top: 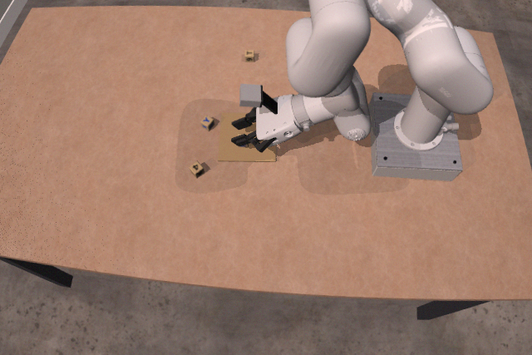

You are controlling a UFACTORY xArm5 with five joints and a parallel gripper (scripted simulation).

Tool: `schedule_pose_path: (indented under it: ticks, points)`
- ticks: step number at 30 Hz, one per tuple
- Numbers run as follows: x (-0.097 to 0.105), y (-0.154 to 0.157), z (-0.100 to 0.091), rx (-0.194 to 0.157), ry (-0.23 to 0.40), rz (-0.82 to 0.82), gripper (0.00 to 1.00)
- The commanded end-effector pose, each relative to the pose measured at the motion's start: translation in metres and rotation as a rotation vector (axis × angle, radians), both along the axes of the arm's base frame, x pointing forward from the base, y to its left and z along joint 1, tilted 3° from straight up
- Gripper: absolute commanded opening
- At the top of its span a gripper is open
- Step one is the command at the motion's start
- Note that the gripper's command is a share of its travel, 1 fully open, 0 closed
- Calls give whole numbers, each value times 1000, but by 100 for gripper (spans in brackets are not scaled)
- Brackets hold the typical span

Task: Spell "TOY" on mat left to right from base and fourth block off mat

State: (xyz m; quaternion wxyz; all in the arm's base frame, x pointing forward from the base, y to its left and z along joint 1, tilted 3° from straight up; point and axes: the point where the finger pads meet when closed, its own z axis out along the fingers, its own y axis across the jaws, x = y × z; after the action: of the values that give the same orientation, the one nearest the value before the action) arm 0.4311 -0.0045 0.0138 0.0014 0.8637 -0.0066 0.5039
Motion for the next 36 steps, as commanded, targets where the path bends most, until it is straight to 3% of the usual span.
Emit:
schedule_pose_path:
  ticks: [1, 15, 22, 24, 36]
  points:
    - [0, 0, 13, 0, 0, 0, 42]
    - [0, 0, 23, 0, 6, 0, 42]
    - [1, 0, 25, 1, 93, 0, 42]
    - [1, 0, 25, 1, 93, 0, 42]
    - [2, 1, 35, 4, 404, 1, 42]
